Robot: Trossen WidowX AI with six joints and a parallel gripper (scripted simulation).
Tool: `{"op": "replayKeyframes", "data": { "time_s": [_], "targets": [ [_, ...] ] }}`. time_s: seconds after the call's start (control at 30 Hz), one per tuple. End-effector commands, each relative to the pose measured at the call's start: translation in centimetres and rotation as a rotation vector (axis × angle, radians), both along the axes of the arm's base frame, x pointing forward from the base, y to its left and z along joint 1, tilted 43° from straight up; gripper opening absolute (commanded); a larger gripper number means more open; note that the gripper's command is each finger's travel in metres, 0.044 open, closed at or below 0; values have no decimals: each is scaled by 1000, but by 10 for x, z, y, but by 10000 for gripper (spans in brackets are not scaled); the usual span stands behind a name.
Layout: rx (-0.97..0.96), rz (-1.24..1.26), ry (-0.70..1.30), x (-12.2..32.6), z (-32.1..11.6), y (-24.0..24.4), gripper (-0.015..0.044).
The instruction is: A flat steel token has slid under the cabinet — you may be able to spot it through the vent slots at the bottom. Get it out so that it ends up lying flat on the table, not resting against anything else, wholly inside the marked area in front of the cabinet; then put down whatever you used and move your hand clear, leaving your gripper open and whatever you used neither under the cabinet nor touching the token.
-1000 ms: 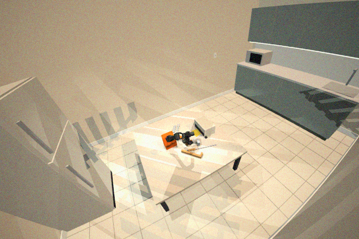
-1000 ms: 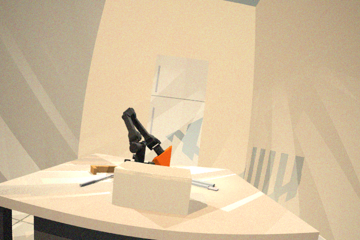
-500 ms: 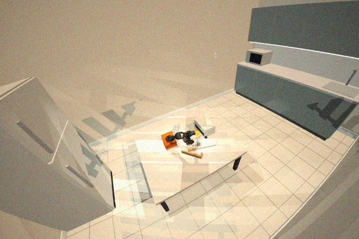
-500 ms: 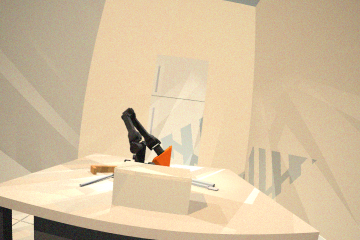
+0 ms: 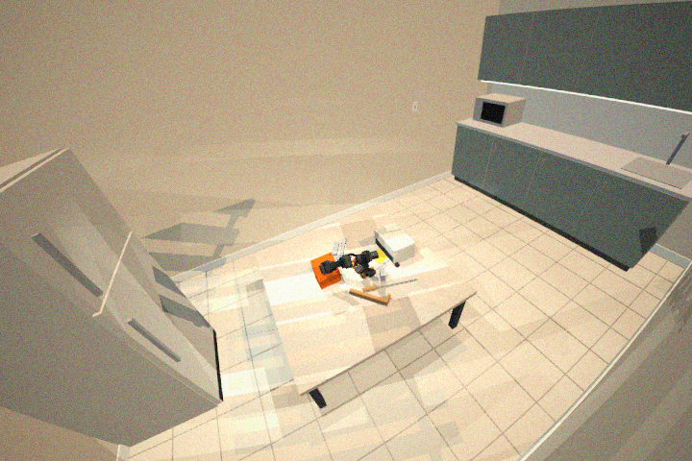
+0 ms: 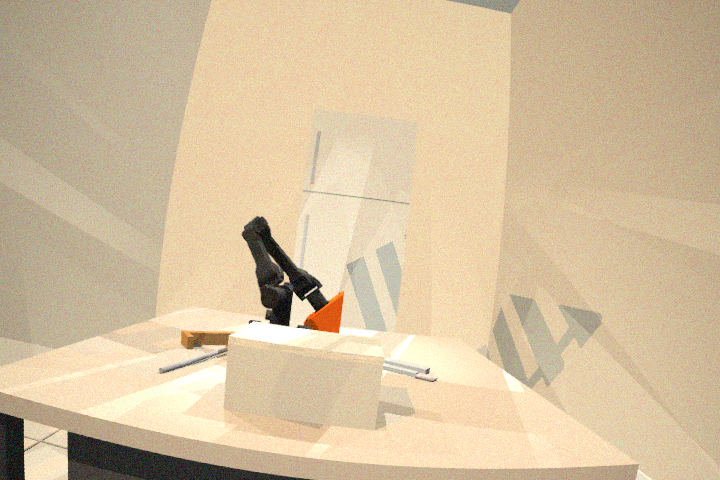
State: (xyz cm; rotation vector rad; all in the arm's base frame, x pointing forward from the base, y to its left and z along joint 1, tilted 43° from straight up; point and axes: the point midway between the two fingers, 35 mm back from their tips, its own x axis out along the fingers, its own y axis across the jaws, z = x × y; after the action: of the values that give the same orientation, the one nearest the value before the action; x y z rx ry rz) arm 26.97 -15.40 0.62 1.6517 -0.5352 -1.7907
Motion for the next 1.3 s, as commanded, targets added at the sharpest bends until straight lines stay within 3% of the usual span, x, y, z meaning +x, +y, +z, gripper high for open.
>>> {"op": "replayKeyframes", "data": {
  "time_s": [0.0, 1.27],
  "targets": [
    [-1, -3, -5, 6, 0, 1, 0],
    [-1, -3, -8, 49, -6, 7, 0]
  ]
}}
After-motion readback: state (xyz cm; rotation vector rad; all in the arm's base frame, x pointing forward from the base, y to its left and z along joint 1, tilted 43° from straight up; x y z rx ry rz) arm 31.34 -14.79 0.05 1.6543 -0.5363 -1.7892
